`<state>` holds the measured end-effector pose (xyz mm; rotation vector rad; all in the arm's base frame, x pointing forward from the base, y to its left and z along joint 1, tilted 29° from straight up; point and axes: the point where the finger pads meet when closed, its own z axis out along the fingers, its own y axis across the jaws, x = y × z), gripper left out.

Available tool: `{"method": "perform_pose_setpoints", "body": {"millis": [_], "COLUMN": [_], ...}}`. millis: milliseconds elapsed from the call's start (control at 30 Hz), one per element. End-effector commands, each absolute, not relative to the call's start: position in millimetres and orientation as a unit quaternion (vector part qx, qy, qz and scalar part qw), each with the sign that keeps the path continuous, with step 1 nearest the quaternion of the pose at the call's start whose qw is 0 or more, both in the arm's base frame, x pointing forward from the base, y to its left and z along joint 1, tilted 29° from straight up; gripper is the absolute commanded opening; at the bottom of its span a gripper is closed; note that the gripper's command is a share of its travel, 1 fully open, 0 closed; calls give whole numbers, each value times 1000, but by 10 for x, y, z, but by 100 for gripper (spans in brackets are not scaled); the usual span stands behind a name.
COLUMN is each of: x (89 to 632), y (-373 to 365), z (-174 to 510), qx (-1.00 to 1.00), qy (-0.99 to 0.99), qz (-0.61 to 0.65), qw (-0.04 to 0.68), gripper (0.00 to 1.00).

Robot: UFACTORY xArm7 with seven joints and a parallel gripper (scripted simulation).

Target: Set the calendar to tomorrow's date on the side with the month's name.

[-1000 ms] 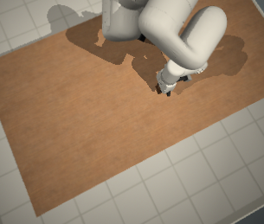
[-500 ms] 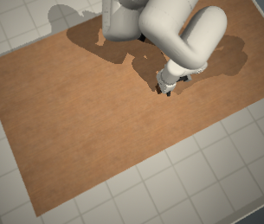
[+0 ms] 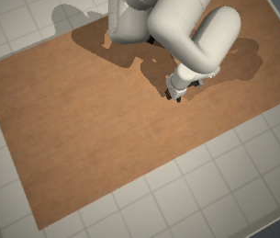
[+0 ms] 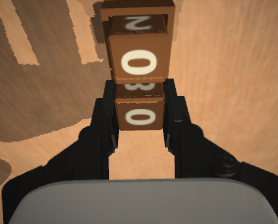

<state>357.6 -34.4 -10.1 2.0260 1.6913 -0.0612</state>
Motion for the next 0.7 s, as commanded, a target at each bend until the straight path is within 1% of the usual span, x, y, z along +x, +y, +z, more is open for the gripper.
{"method": "perform_pose_setpoints", "body": {"millis": [0, 667], "x": [3584, 3605], "y": [-339, -369], "z": [-105, -172], "qx": [743, 743], "qy": [621, 621], "qz": [-22, -22], "qw": [248, 248], "gripper": [29, 29]}}
